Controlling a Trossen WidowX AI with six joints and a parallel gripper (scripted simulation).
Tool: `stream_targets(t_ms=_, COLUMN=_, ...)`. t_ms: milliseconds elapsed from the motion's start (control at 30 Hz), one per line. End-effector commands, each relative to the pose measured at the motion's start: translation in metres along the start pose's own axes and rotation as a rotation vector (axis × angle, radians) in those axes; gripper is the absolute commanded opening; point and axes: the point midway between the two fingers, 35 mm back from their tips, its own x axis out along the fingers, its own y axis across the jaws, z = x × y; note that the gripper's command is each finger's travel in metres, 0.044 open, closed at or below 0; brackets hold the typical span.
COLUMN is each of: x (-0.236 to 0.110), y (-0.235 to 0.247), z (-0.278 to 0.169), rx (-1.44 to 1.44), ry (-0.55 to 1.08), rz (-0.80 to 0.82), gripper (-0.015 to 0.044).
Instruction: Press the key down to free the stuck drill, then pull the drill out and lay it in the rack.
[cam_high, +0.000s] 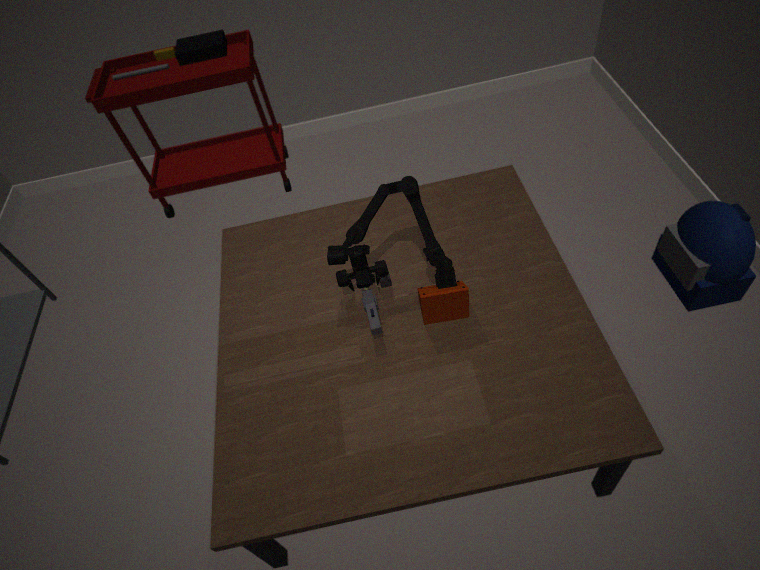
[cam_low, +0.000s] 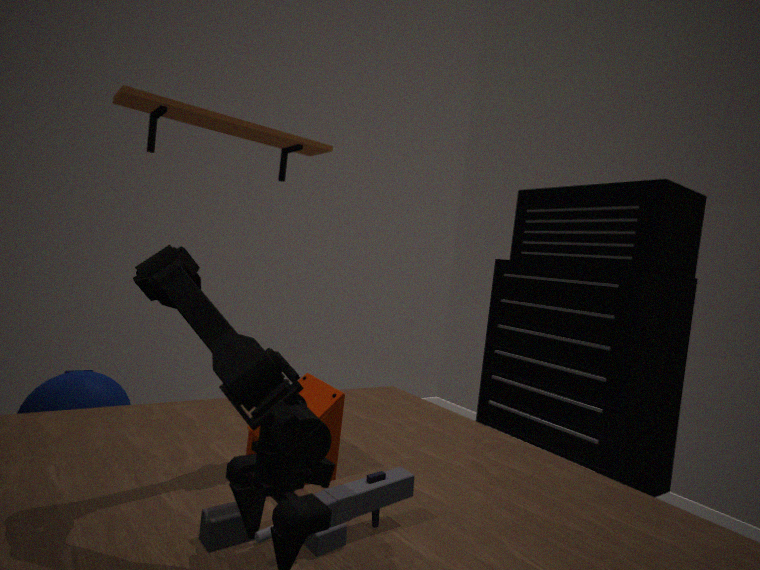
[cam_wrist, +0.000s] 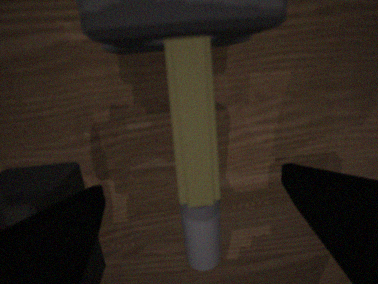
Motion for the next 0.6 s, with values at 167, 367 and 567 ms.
stream_targets(t_ms=167, x=0.0016, y=0.0001, z=0.0051, rx=0.003, ry=-0.004, rz=0.001, gripper=0.0440)
stream_targets(t_ms=367, x=0.0024, y=0.0002, z=0.0074, rx=0.003, ry=-0.005, rz=0.001, gripper=0.0440)
stream_targets(t_ms=567, x=0.0017, y=-0.0006, z=0.0059, rx=0.001, ry=0.000, rz=-0.001, gripper=0.0361)
